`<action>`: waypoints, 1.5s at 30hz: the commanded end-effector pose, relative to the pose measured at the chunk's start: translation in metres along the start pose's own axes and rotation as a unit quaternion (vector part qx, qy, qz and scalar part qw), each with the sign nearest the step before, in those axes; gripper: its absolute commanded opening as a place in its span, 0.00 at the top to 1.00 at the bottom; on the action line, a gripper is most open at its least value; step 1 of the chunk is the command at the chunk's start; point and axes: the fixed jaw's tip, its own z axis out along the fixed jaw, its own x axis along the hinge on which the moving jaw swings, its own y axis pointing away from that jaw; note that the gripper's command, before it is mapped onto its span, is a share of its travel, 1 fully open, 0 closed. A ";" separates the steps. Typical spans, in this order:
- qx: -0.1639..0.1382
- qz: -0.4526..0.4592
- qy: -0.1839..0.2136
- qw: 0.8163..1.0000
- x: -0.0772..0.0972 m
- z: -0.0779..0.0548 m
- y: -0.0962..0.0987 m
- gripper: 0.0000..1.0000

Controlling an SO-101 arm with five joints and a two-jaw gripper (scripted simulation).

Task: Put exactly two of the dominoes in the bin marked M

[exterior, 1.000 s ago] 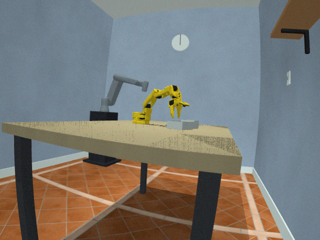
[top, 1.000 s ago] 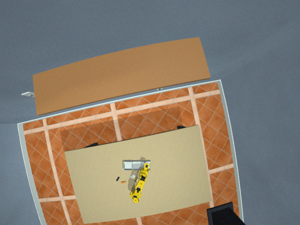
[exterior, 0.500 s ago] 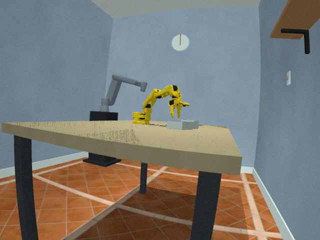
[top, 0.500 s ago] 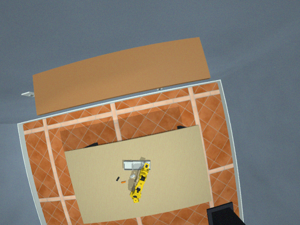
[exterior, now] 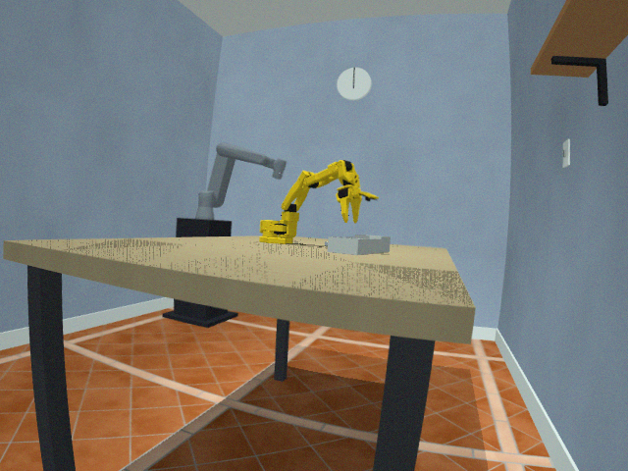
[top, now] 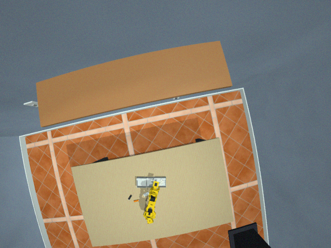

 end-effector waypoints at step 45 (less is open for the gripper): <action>-0.045 -0.211 0.008 0.976 0.112 -0.066 0.065 0.77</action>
